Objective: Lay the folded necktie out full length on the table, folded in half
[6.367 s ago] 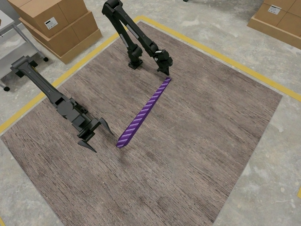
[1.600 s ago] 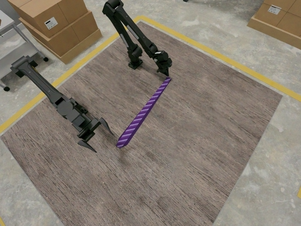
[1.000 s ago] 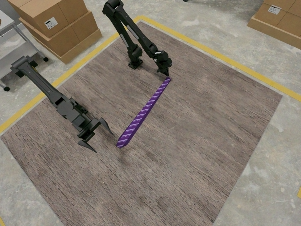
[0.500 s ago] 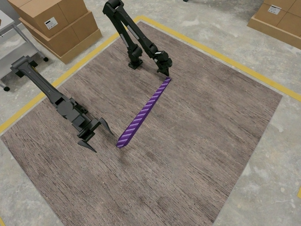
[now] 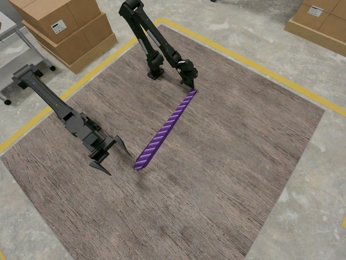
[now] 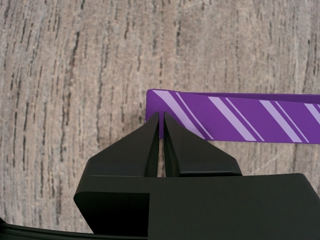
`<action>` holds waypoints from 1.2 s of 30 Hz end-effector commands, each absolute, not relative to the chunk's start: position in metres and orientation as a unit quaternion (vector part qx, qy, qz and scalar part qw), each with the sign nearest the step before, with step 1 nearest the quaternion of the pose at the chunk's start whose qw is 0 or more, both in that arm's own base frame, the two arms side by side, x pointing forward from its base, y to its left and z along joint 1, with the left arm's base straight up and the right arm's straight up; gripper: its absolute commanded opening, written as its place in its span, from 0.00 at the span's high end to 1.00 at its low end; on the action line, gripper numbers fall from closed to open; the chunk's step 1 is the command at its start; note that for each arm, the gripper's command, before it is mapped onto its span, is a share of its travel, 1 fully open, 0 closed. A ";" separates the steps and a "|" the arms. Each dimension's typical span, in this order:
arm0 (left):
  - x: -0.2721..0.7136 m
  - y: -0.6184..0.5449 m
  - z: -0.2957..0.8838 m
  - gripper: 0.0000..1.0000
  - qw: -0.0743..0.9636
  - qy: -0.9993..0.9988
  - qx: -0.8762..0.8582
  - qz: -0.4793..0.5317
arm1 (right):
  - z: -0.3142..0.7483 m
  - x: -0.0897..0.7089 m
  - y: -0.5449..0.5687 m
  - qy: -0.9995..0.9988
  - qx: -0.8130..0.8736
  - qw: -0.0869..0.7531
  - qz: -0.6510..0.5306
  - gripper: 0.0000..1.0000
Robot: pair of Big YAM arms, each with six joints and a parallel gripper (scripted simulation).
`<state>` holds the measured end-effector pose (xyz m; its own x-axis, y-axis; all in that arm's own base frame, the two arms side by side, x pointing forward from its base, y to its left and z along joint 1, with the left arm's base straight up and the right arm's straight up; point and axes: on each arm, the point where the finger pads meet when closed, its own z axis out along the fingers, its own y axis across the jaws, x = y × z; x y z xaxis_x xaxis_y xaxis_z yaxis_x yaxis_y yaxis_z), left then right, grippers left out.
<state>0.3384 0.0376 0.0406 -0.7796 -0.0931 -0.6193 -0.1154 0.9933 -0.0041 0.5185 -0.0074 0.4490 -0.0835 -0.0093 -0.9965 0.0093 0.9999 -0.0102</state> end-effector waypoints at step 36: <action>0.349 0.039 0.028 0.96 0.341 0.938 -0.052 0.019 | 0.481 0.521 0.000 0.714 0.000 0.700 0.001 0.00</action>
